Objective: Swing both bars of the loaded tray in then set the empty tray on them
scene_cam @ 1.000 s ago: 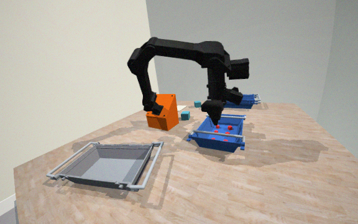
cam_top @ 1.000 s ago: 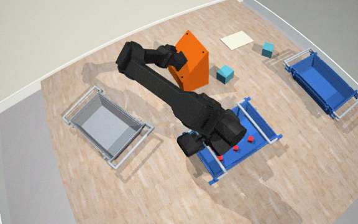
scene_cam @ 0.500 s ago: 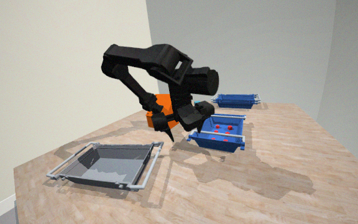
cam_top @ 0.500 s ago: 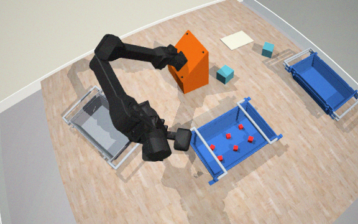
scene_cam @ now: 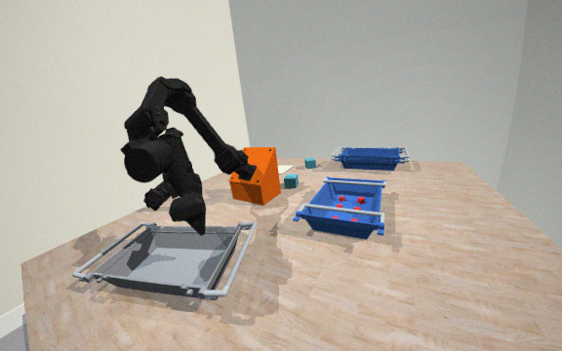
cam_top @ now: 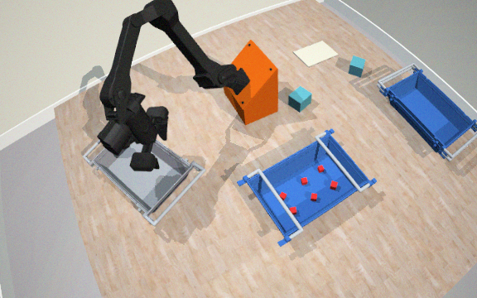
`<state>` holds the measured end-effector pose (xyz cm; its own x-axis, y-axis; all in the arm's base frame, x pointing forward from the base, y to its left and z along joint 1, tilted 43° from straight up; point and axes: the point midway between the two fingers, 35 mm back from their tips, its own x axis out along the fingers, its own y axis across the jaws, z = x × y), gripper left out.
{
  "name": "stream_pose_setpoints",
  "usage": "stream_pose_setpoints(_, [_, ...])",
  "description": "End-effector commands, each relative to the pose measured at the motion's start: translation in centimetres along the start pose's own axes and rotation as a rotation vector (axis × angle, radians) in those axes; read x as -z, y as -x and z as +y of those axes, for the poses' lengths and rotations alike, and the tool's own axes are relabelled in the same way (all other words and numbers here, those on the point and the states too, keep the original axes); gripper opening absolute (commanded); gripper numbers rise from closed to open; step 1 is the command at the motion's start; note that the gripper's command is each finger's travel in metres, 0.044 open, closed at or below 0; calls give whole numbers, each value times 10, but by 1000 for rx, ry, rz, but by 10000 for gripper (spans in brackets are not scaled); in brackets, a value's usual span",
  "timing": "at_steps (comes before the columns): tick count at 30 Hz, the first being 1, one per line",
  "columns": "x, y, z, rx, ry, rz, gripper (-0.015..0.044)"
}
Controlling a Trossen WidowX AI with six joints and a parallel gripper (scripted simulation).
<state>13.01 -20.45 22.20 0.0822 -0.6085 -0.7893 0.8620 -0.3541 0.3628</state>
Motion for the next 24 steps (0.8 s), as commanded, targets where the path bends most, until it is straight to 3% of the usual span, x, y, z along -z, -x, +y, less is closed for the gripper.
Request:
stream_pose_setpoints(1, [-18,5,-37,-38,-324,-51,440])
stream_pose_setpoints(4, [-28,9,-59,-66,-531,-99,440])
stream_pose_setpoints(12, [-28,7,-60,-68,-546,-103,440])
stream_pose_setpoints(24, [-35,-45,-55,-65,-545,-103,440])
